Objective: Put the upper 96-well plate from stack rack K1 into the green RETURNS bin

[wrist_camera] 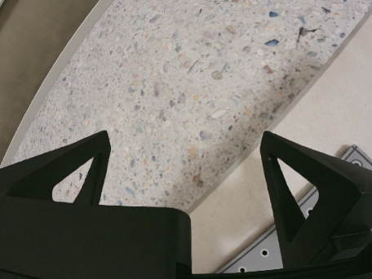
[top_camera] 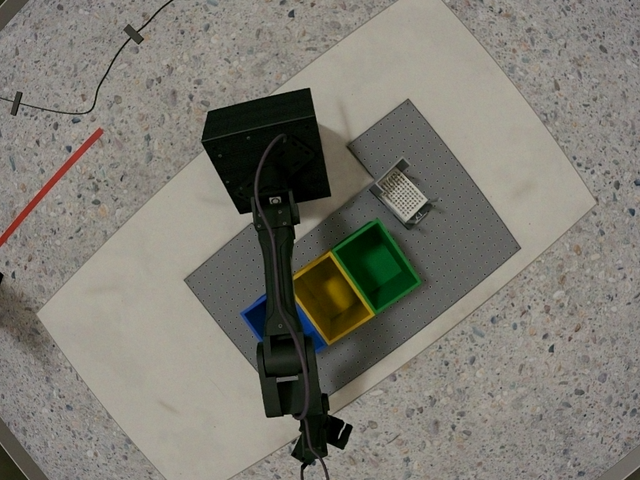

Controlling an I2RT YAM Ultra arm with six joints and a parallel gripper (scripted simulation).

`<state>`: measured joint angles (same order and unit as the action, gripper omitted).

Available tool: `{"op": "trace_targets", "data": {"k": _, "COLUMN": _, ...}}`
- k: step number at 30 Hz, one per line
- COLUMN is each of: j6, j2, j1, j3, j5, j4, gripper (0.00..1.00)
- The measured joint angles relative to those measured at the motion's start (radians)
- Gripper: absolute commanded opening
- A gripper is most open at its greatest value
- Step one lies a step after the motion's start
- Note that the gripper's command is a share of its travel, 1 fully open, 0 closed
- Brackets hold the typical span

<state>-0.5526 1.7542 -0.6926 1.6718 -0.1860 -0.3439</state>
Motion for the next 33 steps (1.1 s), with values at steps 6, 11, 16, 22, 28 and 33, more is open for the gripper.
{"op": "trace_targets", "data": {"k": 6, "j6": -0.014, "j2": 0.0, "j1": 0.008, "j3": 0.018, "j5": 0.004, "j4": 0.038, "gripper": 1.0}}
{"op": "trace_targets", "data": {"k": 11, "j6": -0.021, "j2": 0.0, "j1": 0.065, "j3": 0.021, "j5": 0.031, "j4": 0.058, "gripper": 1.0}}
{"op": "trace_targets", "data": {"k": 16, "j6": -0.031, "j2": 0.0, "j1": 0.125, "j3": 0.024, "j5": 0.058, "j4": 0.094, "gripper": 1.0}}
{"op": "trace_targets", "data": {"k": 22, "j6": -0.045, "j2": 0.0, "j1": 0.16, "j3": 0.037, "j5": 0.084, "j4": 0.145, "gripper": 1.0}}
{"op": "trace_targets", "data": {"k": 28, "j6": -0.053, "j2": 0.011, "j1": 0.221, "j3": 0.031, "j5": 0.126, "j4": 0.171, "gripper": 1.0}}
{"op": "trace_targets", "data": {"k": 33, "j6": -0.064, "j2": 0.012, "j1": 0.267, "j3": 0.03, "j5": 0.154, "j4": 0.201, "gripper": 1.0}}
